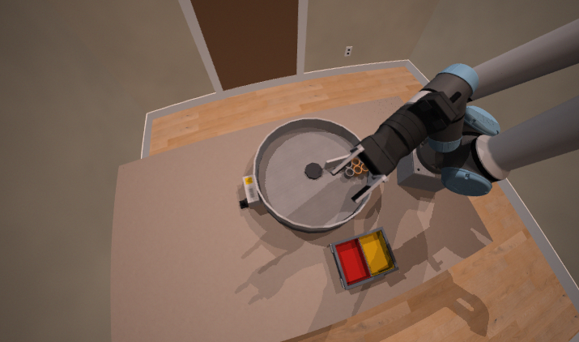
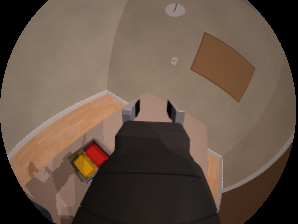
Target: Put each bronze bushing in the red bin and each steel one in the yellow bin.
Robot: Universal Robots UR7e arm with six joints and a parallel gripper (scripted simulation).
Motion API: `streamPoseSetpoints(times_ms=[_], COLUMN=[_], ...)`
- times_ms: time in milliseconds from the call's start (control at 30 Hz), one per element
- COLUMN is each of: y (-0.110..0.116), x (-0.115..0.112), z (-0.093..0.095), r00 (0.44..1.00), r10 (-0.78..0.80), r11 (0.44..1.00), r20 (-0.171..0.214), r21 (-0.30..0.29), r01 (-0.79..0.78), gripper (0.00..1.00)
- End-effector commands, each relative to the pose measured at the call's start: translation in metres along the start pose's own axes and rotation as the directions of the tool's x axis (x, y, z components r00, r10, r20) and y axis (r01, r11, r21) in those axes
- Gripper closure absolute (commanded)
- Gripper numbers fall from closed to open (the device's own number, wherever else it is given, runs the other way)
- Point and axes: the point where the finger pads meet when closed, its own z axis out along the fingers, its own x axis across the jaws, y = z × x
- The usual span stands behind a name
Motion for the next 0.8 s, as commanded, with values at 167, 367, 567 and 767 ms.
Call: streamPoseSetpoints(times_ms=[167, 367, 567, 767], y=[0.001, 0.001, 0.001, 0.002], x=[-0.009, -0.009, -0.011, -0.018], z=[-0.038, -0.037, -0.044, -0.065], r00=[1.0, 1.0, 1.0, 1.0], r10=[-0.003, -0.003, -0.003, -0.003], r11=[1.0, 1.0, 1.0, 1.0], r20=[0.017, 0.017, 0.019, 0.019], r21=[-0.013, -0.013, -0.015, -0.015], r01=[0.003, 0.003, 0.003, 0.003], gripper=[0.0, 0.0, 0.0, 0.0])
